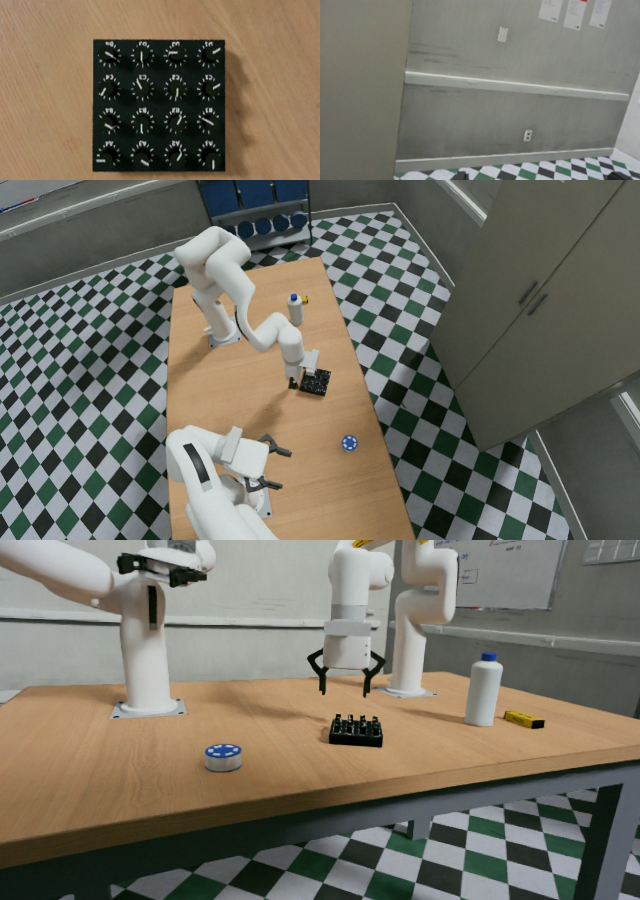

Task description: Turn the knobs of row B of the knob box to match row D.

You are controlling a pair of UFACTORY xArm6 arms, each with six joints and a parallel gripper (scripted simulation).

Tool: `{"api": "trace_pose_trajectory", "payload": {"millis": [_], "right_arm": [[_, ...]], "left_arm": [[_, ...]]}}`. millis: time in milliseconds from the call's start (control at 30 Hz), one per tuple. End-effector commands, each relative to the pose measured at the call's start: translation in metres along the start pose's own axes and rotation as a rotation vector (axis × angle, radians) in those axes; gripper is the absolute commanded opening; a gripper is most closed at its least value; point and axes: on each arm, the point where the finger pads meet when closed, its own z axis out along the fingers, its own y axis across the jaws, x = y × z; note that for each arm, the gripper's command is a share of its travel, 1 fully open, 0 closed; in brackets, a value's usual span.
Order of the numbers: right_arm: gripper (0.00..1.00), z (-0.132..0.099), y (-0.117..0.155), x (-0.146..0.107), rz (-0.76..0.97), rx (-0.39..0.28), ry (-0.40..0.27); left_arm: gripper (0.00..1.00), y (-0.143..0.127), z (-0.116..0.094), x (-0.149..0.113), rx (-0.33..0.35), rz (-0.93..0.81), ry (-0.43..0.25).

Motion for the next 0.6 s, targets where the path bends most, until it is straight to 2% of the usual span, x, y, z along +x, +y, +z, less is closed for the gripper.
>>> {"api": "trace_pose_trajectory", "payload": {"millis": [0,567], "right_arm": [[1.0,0.0,0.0,0.001,0.001,0.0,-0.001],[1.0,0.0,0.0,0.001,0.001,0.0,-0.001]], "left_arm": [[1.0,0.0,-0.002,-0.008,-0.002,0.0,0.005],[1.0,0.0,-0.001,-0.034,-0.002,0.0,0.004]]}}
